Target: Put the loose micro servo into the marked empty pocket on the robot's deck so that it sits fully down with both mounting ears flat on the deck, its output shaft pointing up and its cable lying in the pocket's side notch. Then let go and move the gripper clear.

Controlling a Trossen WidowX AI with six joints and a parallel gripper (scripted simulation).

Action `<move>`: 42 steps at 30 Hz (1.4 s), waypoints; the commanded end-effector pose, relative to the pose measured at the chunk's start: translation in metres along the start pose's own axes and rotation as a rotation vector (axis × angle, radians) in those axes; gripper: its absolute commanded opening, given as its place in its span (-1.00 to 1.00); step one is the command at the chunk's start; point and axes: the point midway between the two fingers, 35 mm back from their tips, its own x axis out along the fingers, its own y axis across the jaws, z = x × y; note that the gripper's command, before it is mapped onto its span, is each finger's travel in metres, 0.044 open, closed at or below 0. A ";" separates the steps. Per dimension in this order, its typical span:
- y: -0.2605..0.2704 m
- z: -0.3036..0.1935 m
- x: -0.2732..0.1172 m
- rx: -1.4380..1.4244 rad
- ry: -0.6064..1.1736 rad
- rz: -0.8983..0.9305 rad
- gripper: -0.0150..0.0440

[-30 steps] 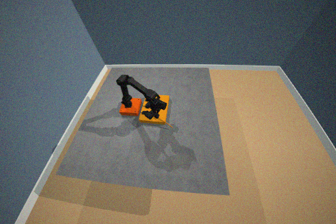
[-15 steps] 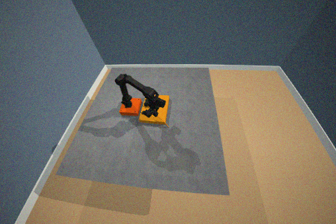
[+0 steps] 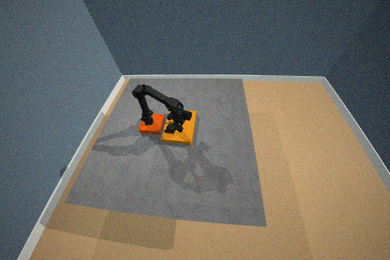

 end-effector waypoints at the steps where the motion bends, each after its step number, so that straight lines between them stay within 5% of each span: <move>1: -0.017 0.010 -0.003 -0.003 0.009 -0.005 -0.49; 18: -0.067 0.039 -0.003 0.032 0.006 -0.010 -0.49; 42: -0.067 0.039 -0.003 0.845 0.001 -0.012 -0.49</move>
